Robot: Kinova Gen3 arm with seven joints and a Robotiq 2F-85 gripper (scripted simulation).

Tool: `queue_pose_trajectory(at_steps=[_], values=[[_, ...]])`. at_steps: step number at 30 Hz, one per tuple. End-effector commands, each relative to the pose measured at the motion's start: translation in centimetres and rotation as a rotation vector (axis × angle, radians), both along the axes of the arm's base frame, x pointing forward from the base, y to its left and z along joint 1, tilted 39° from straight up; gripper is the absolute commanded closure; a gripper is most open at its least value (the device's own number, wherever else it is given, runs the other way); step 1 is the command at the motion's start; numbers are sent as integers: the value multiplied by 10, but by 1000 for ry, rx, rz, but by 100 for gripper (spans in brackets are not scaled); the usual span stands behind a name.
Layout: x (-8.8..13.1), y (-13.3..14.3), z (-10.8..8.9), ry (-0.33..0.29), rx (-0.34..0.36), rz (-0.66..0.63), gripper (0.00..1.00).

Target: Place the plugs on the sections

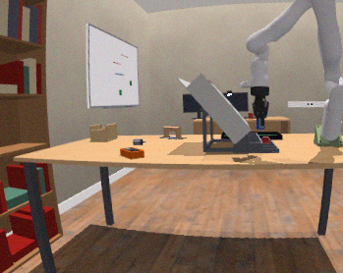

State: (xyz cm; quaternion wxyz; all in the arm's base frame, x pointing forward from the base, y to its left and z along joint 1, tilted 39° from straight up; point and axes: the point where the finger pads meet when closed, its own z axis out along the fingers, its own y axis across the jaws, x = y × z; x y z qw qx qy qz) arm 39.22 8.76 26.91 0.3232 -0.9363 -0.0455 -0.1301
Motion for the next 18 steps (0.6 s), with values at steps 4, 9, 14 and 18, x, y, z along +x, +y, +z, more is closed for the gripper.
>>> queue_pose_trajectory(at_steps=[4,9,14,18], values=[[0,-1,0,124,12,-137,100],[-34,-49,-37,177,28,-199,100],[-50,-72,-54,177,28,-199,100],[-65,-92,-70,177,28,-199,100]])
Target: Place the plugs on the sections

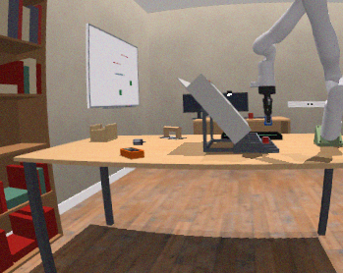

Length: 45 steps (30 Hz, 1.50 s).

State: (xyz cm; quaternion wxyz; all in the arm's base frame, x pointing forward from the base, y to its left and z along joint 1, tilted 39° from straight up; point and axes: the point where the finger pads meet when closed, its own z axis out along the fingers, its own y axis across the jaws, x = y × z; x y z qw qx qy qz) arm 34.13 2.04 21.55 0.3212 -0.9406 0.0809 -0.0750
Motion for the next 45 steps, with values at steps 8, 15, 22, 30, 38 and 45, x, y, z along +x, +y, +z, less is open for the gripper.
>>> queue_pose_trajectory(at_steps=[8,15,22,30,38,45], values=[[-9,-10,-37,-11,5,2,100],[-9,-10,-37,-11,5,2,100],[-9,-10,-37,-11,5,2,100],[-4,5,-56,-12,5,2,100],[-4,5,-56,-12,5,2,100],[1,19,-76,-12,5,2,100]])
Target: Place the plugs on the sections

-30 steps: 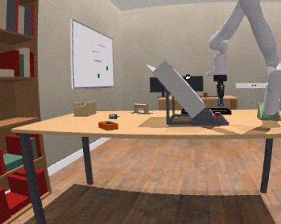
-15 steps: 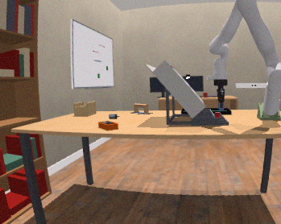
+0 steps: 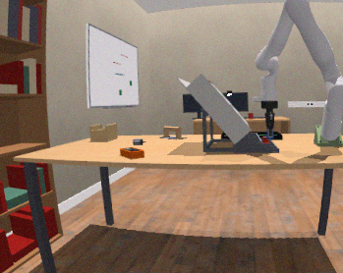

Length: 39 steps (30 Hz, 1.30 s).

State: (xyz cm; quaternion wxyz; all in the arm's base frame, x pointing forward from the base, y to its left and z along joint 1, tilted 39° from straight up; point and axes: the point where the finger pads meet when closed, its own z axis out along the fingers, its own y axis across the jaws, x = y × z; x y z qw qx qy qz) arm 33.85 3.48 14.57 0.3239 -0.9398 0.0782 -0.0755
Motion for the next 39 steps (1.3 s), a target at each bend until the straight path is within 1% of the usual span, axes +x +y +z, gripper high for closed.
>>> queue_pose_trajectory(at_steps=[1,13,14,30,31,39], values=[[4,5,-6,-9,0,-3,100],[4,5,-6,-9,0,-3,100],[9,19,-25,-9,0,-3,100],[9,19,-25,-9,0,-3,100],[12,29,-38,-10,0,-3,100],[12,29,-38,-10,0,-3,100]])
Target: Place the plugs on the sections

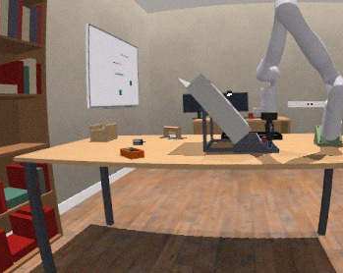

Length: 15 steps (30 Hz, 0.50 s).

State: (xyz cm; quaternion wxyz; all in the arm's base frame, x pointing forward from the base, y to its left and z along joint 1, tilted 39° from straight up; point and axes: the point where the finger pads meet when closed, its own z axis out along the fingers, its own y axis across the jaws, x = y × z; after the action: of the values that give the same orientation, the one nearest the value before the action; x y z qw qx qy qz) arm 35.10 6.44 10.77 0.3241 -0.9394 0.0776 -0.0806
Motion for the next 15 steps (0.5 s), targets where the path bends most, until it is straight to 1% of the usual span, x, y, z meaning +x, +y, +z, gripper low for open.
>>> queue_pose_trajectory(at_steps=[1,8,9,15], values=[[0,0,0,0,0,-1,100],[0,0,0,0,0,-1,100],[0,0,0,0,0,-1,58],[0,0,0,0,0,-1,58]])
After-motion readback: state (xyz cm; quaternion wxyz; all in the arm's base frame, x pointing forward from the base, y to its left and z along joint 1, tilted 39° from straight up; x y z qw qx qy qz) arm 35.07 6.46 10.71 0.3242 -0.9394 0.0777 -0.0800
